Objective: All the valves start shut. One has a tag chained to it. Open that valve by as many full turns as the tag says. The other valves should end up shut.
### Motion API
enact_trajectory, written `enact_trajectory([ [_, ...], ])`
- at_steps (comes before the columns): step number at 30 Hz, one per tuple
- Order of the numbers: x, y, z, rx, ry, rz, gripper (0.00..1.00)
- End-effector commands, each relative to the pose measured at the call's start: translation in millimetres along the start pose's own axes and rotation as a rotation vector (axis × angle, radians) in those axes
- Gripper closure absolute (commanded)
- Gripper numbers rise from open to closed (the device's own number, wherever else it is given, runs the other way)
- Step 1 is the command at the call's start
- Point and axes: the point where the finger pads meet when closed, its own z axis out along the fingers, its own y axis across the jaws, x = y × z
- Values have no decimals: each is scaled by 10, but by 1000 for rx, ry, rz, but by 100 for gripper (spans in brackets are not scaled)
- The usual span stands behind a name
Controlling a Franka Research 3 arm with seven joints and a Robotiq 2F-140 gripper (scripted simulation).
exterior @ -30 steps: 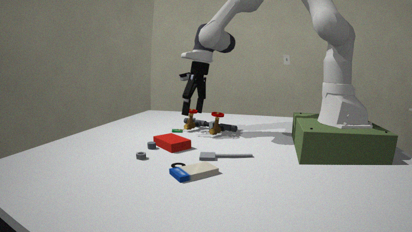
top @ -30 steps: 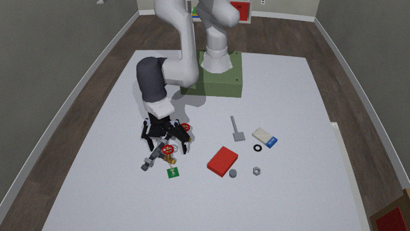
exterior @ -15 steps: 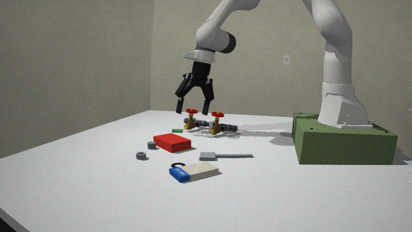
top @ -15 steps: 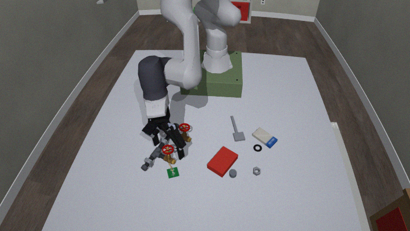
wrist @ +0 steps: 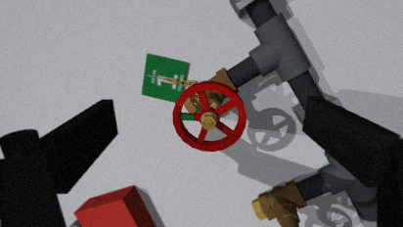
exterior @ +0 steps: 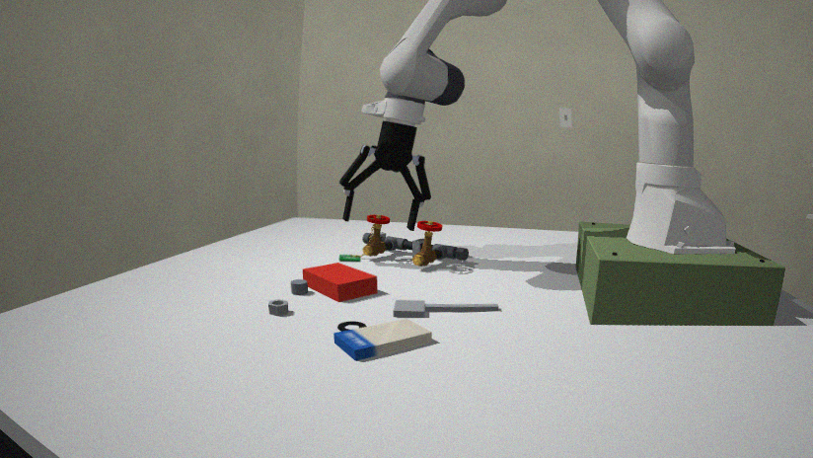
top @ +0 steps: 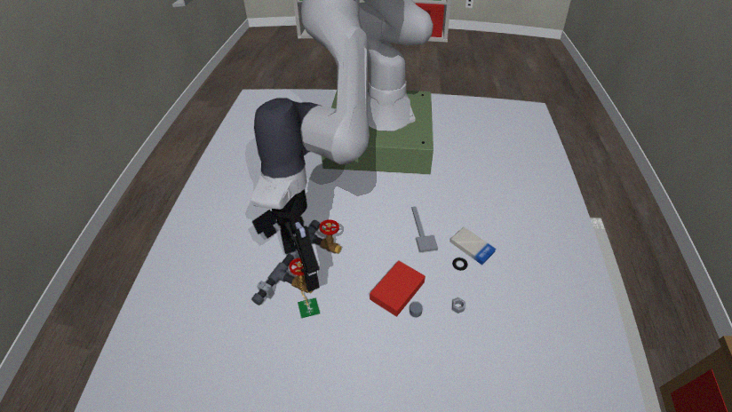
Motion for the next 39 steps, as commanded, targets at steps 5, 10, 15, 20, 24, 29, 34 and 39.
enact_trajectory([
  [5,24,-16,-17,-64,48,366,0],
  [10,24,-16,-17,-89,65,489,0],
  [15,24,-16,-17,-96,68,514,0],
  [20,24,-16,-17,-96,68,514,0],
  [24,24,-16,-17,-96,68,514,0],
  [29,24,-16,-17,-96,68,514,0],
  [34,24,-16,-17,-96,68,514,90],
  [39,24,-16,-17,-96,68,514,90],
])
